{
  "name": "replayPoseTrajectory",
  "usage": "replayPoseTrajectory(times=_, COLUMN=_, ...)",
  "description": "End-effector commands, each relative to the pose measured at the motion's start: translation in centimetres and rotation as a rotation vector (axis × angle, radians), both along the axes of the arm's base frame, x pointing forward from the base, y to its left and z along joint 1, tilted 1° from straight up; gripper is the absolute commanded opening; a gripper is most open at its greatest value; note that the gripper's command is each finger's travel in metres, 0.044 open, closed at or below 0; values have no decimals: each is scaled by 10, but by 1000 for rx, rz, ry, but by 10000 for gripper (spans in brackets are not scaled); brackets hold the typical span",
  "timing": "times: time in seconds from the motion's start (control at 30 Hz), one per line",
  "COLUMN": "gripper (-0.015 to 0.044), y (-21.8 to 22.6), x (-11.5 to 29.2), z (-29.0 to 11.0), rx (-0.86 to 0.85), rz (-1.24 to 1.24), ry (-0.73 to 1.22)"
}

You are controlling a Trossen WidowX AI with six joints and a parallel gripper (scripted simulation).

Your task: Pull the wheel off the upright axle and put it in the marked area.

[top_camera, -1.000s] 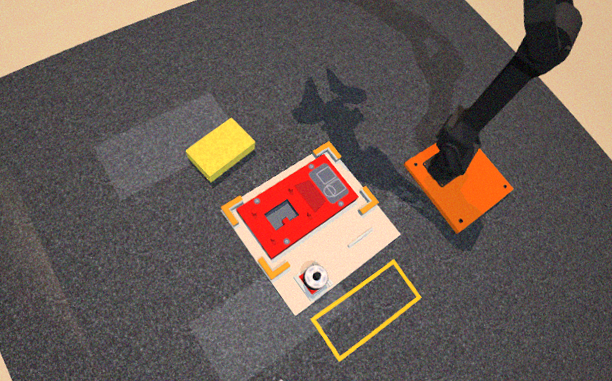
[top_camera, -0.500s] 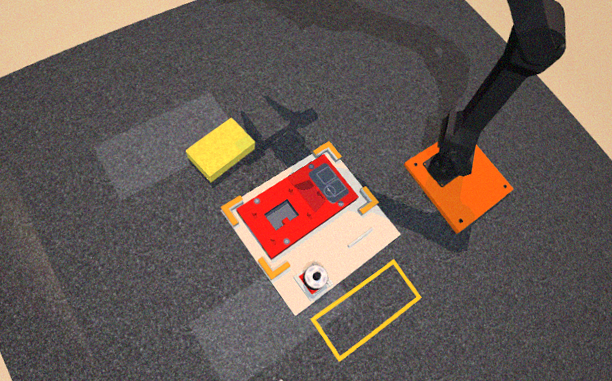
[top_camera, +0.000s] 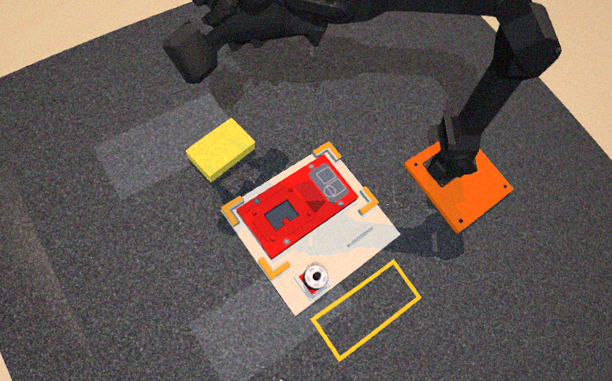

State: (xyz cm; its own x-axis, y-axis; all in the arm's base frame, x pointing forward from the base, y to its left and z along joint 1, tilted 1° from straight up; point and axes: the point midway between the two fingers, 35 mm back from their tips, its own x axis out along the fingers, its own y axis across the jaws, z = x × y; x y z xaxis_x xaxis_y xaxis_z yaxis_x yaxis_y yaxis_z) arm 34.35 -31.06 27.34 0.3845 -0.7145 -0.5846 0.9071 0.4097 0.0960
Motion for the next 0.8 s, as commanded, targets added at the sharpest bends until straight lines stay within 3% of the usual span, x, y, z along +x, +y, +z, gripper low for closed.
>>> replayPoseTrajectory(times=0.0, gripper=300, y=32, x=20, z=-19, rx=55, rz=119, ry=80)
replayPoseTrajectory(times=0.4, gripper=300, y=160, x=56, z=-77, rx=227, rz=525, ry=369)
replayPoseTrajectory(times=0.77, gripper=300, y=283, x=39, z=-116, rx=362, rz=893, ry=672)
